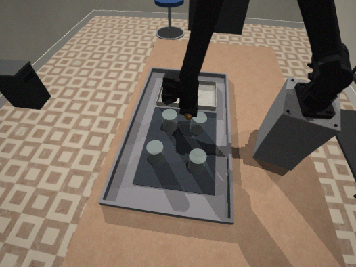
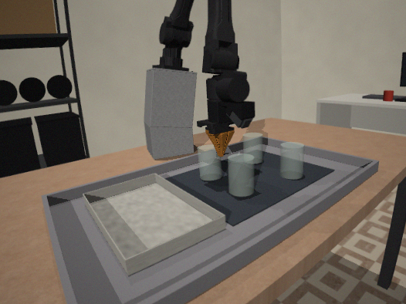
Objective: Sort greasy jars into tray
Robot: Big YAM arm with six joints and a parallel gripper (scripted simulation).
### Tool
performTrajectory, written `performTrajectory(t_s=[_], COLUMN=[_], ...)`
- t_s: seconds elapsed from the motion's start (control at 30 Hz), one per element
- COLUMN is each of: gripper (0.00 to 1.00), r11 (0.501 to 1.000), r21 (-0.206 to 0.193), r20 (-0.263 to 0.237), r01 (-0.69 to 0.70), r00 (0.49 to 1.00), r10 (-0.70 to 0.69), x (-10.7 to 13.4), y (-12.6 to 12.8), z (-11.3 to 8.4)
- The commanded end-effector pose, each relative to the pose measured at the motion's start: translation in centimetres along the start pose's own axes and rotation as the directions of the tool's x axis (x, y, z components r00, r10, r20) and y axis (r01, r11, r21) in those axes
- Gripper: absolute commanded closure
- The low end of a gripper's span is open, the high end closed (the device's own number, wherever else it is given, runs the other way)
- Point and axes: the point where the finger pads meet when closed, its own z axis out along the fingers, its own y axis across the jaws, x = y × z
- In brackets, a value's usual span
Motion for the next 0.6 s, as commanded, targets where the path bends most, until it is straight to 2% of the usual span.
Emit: performTrajectory(t_s=[0.0, 0.57], gripper=[1.0, 1.0], r11=[1.0, 1.0], r21=[-0.003, -0.003], r20=[-0.003, -0.003], r01=[-0.005, -0.005], r00=[1.0, 1.0], r10=[0.005, 0.005], x=[0.66, 0.31], y=[-0.28, -0.28], z=[-0.33, -0.33])
